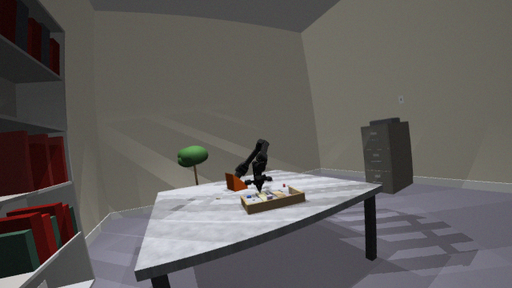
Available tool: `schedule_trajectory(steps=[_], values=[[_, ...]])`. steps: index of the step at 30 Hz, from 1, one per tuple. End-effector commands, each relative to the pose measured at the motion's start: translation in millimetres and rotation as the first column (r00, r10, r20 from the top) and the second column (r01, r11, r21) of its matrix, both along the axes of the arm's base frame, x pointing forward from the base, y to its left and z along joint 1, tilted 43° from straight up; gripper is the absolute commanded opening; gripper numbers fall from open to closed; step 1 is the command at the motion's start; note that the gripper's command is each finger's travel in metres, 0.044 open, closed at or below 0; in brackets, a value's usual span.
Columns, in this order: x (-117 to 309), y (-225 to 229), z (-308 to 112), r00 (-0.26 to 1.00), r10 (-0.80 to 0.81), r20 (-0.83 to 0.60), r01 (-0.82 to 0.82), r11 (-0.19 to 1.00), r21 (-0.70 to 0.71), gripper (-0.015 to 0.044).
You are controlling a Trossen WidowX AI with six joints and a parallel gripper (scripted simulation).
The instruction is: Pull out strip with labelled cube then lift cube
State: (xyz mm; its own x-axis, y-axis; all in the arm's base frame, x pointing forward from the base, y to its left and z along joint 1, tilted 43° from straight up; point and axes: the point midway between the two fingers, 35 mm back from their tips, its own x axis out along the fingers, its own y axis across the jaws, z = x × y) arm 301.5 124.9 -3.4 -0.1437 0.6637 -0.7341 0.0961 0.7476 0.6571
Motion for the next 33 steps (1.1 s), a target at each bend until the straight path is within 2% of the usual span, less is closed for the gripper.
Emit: schedule_trajectory(steps=[1, 33], values=[[-12.1, 2.1, -1.6, 1.000, 0.003, -0.023, -0.003, 1.000, 0.001, 0.0000], [-60.3, -0.3, 6.3, 1.000, 0.003, -0.027, -0.003, 1.000, 0.001, 0.0000]])
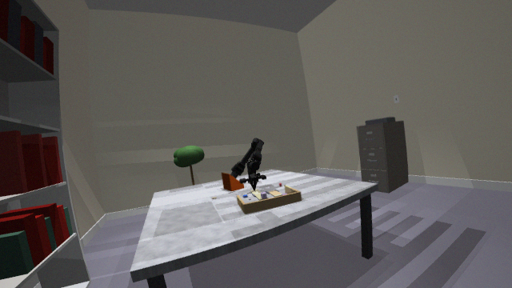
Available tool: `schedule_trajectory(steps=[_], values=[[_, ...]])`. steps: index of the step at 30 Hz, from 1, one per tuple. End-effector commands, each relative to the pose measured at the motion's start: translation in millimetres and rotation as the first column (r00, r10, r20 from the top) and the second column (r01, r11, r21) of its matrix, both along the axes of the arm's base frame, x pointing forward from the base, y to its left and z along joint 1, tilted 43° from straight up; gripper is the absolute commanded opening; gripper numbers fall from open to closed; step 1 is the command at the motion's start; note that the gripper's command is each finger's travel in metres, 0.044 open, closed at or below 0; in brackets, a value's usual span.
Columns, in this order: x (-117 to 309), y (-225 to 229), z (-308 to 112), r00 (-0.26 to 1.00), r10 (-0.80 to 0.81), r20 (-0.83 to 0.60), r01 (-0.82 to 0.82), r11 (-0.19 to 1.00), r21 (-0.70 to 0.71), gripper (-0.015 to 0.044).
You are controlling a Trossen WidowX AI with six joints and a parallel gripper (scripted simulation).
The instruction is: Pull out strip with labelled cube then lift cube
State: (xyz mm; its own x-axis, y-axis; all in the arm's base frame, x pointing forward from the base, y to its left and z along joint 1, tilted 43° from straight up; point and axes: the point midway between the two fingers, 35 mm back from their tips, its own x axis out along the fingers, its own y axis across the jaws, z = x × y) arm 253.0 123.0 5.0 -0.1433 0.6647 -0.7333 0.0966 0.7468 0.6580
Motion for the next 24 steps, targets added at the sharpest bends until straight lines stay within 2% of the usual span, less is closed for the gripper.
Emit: schedule_trajectory(steps=[1, 24], values=[[-13.3, 1.6, -1.9, 1.000, 0.004, -0.027, -0.004, 1.000, 0.000, 0.0000], [-46.8, -0.1, 3.9, 1.000, 0.004, -0.029, -0.004, 1.000, 0.000, 0.0000]])
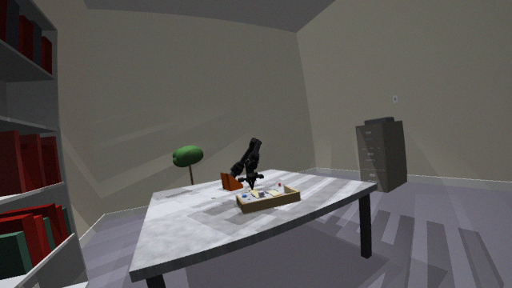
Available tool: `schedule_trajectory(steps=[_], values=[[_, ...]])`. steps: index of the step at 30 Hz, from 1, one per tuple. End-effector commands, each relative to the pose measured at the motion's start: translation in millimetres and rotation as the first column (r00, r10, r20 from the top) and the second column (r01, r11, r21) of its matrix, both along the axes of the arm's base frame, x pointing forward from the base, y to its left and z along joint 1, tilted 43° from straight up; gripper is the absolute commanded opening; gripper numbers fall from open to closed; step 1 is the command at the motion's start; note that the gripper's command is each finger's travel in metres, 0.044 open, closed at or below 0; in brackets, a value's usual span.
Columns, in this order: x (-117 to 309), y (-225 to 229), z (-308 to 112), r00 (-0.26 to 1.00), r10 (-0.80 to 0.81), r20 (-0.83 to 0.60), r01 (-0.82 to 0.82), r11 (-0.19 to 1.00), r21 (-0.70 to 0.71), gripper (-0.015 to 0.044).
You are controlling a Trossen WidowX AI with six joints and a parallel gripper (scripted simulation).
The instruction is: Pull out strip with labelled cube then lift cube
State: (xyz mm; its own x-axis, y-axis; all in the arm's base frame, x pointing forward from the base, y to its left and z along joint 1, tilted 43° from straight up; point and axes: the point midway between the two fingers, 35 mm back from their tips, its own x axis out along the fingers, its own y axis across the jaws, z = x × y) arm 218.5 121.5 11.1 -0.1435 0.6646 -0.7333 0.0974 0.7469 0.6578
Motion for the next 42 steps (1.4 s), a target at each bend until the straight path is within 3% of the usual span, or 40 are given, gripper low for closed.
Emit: schedule_trajectory(steps=[1, 42], values=[[-13.7, 1.4, -1.9, 1.000, 0.004, -0.029, -0.004, 1.000, 0.000, 0.0000], [-26.8, 0.7, 0.3, 1.000, 0.004, -0.030, -0.004, 1.000, 0.000, 0.0000]])
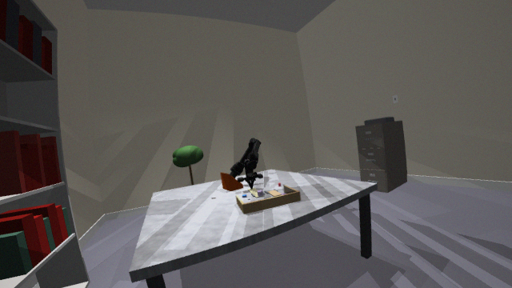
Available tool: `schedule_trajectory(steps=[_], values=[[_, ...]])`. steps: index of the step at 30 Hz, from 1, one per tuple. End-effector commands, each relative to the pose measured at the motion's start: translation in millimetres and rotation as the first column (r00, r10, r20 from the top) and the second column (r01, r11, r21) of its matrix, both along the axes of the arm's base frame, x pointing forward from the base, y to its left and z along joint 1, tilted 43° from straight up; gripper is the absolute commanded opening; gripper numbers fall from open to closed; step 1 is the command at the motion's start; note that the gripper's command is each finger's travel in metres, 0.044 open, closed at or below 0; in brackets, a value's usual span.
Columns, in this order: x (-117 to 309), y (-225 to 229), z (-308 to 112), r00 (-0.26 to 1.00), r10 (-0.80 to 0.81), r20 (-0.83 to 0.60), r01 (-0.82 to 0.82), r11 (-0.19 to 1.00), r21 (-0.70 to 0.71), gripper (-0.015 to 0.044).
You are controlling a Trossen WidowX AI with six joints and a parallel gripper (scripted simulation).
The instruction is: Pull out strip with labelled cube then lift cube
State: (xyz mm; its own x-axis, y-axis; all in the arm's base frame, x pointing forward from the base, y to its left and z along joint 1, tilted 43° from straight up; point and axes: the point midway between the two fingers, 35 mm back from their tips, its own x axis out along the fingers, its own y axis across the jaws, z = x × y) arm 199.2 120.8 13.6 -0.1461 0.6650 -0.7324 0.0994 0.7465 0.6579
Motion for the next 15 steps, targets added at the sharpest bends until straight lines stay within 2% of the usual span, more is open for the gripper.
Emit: schedule_trajectory(steps=[1, 4, 8, 12, 15], values=[[-7.5, 1.4, -2.2, 1.000, 0.004, -0.026, -0.004, 1.000, -0.001, 0.0000], [0.7, -1.5, 1.5, 1.000, 0.000, -0.001, 0.000, 1.000, -0.001, 0.0000], [7.8, -26.6, 28.4, 1.000, 0.003, -0.024, -0.003, 1.000, -0.003, 0.0000], [8.1, -28.1, 30.3, 1.000, 0.004, -0.026, -0.004, 1.000, -0.003, 0.0000], [21.3, -26.4, 27.7, 1.000, -0.001, -0.028, 0.000, 1.000, -0.004, 0.0079]])
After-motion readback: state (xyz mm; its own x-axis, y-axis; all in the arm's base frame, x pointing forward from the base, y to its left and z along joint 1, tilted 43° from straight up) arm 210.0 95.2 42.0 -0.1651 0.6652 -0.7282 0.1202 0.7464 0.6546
